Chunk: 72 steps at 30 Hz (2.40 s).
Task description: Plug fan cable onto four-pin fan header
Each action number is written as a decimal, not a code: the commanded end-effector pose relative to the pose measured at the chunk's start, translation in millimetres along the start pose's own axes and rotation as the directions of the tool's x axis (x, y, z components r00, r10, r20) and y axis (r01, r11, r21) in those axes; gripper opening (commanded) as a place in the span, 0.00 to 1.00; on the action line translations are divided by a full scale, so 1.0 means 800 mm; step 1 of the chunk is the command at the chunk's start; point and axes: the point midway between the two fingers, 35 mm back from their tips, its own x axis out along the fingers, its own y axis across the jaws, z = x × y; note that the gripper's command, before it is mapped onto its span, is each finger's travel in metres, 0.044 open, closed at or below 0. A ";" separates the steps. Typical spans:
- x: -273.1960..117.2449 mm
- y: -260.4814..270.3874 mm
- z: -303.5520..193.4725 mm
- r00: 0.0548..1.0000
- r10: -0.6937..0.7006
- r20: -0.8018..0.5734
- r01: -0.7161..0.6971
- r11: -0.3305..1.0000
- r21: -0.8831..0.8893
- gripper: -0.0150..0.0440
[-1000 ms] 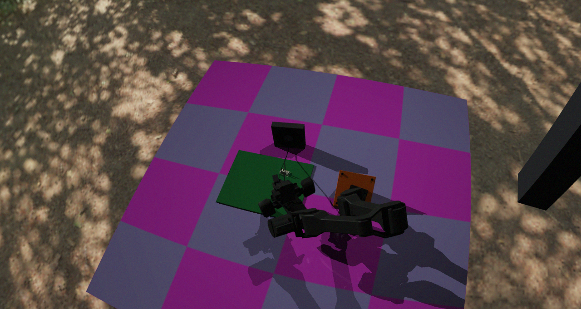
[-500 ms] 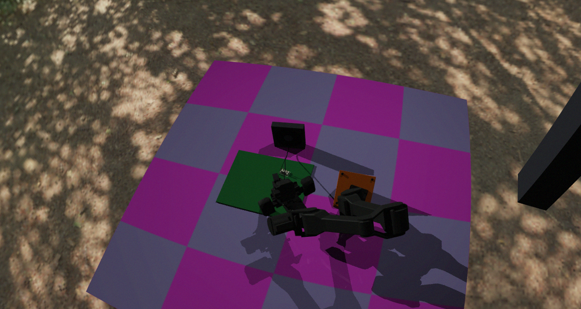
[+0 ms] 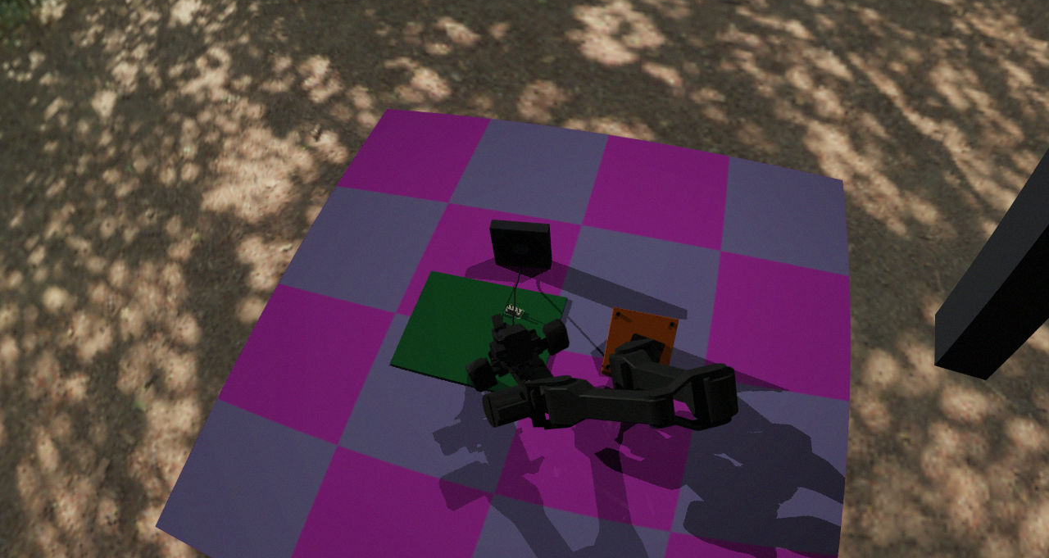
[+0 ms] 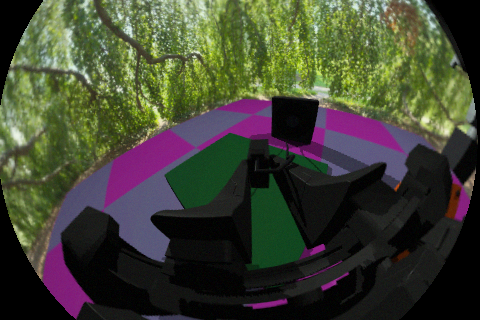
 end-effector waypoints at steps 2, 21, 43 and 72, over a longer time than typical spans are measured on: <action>0.000 0.001 -0.004 1.000 -0.001 0.005 0.001 1.000 0.008 0.25; 0.000 0.006 -0.026 1.000 -0.001 0.004 0.001 1.000 0.009 0.25; 0.005 0.006 -0.050 1.000 -0.002 0.003 0.001 1.000 0.009 0.25; 0.011 0.006 -0.082 1.000 -0.002 0.002 0.002 1.000 0.010 0.25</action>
